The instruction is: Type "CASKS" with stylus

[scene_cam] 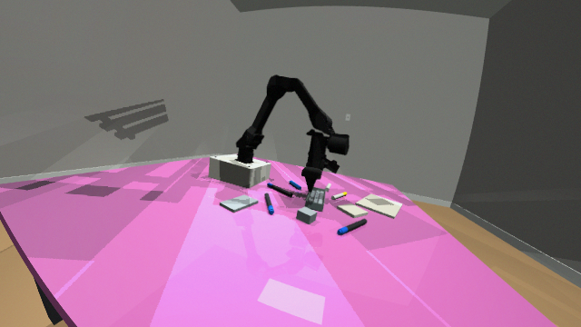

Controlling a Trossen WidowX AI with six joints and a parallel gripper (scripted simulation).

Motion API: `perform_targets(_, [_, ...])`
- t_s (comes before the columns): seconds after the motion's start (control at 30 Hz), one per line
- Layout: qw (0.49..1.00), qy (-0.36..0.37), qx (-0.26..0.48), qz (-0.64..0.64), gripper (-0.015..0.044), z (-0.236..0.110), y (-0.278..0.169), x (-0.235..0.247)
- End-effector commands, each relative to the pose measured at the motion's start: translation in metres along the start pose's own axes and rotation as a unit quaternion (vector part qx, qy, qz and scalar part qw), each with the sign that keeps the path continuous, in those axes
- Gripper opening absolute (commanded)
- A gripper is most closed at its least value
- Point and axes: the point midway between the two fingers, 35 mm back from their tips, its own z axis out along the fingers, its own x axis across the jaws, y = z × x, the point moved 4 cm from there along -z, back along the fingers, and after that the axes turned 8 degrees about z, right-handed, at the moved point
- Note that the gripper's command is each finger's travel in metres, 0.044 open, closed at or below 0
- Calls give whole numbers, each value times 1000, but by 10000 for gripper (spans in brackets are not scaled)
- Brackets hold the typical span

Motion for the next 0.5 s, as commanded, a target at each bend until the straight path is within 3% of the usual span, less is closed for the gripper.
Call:
perform_targets(0.0, [1000,1,1,0,0,1,-3,21])
perform_targets(0.13, [1000,4,1,1,0,1,-11,69])
perform_targets(0.47, [1000,4,1,1,0,1,-11,71])
